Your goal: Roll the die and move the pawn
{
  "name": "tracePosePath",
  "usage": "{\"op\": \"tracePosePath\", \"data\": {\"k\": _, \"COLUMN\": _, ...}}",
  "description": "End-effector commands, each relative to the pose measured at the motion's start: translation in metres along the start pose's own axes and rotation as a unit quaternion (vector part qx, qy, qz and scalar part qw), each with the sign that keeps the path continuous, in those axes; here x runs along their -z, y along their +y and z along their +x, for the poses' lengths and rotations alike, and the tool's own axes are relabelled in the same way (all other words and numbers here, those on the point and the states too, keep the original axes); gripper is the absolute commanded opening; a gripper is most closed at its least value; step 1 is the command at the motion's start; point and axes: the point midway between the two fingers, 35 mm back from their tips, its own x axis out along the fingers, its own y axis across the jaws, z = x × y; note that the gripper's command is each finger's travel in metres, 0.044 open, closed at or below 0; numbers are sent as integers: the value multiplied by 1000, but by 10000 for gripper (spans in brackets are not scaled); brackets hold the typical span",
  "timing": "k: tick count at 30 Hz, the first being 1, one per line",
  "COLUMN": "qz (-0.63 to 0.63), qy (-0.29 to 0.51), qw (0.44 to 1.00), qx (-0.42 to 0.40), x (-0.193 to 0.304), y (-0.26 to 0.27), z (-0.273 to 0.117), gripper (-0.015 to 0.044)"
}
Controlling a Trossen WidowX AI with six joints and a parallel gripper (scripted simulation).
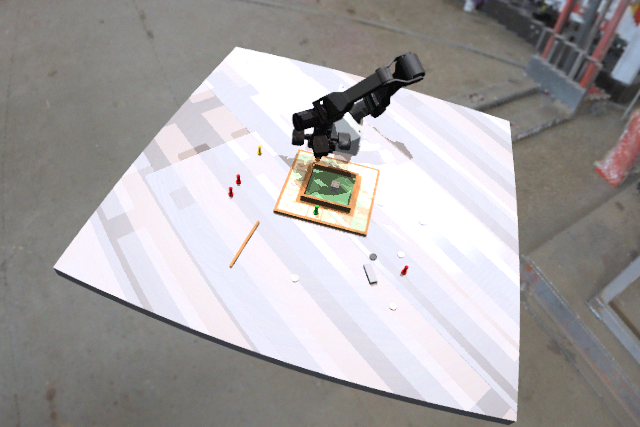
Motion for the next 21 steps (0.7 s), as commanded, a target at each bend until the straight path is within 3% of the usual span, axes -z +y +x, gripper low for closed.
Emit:
{"op": "tracePosePath", "data": {"k": 1, "qz": -1, "qy": 0, "qw": 1000, "qx": 1, "x": 0, "y": 0, "z": -1, "gripper": 105}}
{"op": "tracePosePath", "data": {"k": 7, "qz": -1, "qy": 0, "qw": 1000, "qx": 1, "x": -1, "y": -1, "z": -4, "gripper": 263}}
{"op": "tracePosePath", "data": {"k": 11, "qz": 3, "qy": 0, "qw": 1000, "qx": -1, "x": -1, "y": -2, "z": -48, "gripper": 367}}
{"op": "tracePosePath", "data": {"k": 14, "qz": 3, "qy": 0, "qw": 1000, "qx": -2, "x": 0, "y": -1, "z": -51, "gripper": 440}}
{"op": "tracePosePath", "data": {"k": 17, "qz": 14, "qy": 0, "qw": 1000, "qx": -2, "x": -3, "y": 2, "z": -58, "gripper": 440}}
{"op": "tracePosePath", "data": {"k": 21, "qz": 82, "qy": 0, "qw": 997, "qx": -2, "x": -18, "y": 30, "z": -99, "gripper": 440}}
